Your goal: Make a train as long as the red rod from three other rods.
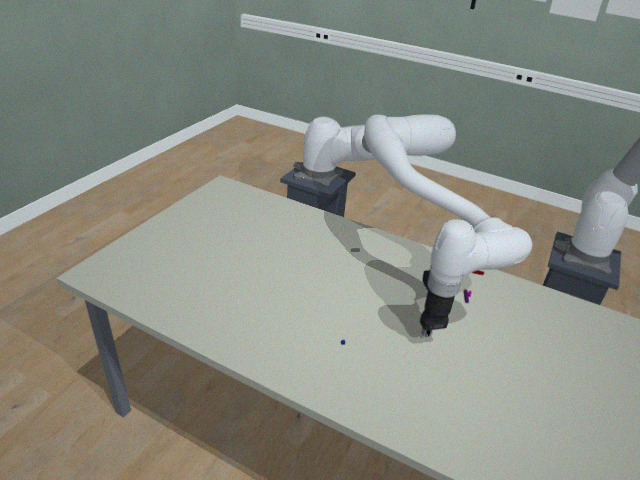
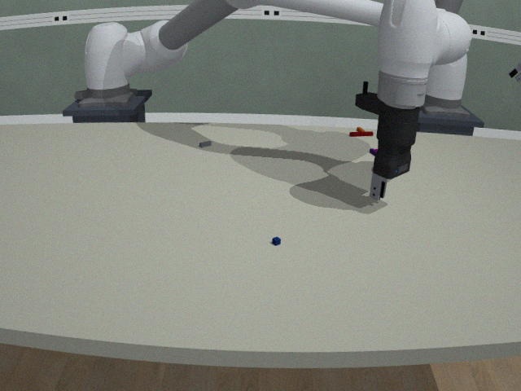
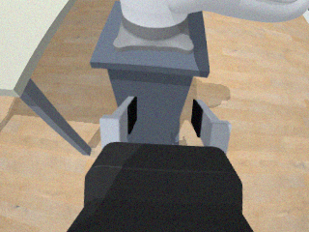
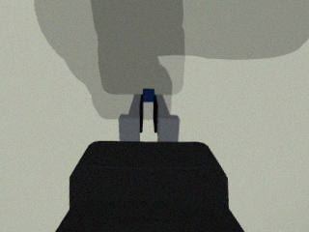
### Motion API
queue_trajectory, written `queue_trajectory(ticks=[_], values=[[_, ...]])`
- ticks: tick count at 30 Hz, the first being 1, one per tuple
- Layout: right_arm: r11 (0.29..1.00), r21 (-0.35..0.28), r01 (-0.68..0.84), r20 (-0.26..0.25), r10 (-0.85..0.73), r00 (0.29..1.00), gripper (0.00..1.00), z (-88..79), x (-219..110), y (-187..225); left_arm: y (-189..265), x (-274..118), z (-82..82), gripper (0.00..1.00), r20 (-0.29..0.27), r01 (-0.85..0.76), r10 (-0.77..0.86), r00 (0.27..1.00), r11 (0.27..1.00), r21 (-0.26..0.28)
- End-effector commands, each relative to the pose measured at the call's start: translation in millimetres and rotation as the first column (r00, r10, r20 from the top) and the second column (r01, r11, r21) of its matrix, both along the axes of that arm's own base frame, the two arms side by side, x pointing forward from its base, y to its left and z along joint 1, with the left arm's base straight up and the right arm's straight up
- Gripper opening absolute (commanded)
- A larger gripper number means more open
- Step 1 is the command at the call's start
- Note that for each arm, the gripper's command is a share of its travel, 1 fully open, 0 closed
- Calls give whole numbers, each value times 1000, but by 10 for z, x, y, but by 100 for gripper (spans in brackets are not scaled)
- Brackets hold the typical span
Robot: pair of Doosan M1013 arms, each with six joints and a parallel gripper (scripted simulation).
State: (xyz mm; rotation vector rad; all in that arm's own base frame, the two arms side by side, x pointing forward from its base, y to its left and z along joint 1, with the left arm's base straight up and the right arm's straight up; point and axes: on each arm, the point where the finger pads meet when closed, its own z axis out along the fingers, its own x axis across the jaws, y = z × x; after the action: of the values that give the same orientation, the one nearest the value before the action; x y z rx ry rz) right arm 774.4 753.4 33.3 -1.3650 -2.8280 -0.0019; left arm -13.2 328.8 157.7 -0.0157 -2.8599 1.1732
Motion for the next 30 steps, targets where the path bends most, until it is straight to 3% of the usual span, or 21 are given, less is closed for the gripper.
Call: queue_trajectory(ticks=[1,30], values=[[1000,-3,2,3,-2,1000,24,6,-12,7,-42,0,11,100,5,-5,5,1000,1000,-6],[1000,-3,2,4,-2,1000,24,-62,-10,9,-42,0,11,100,5,-5,5,1000,1000,-6]])
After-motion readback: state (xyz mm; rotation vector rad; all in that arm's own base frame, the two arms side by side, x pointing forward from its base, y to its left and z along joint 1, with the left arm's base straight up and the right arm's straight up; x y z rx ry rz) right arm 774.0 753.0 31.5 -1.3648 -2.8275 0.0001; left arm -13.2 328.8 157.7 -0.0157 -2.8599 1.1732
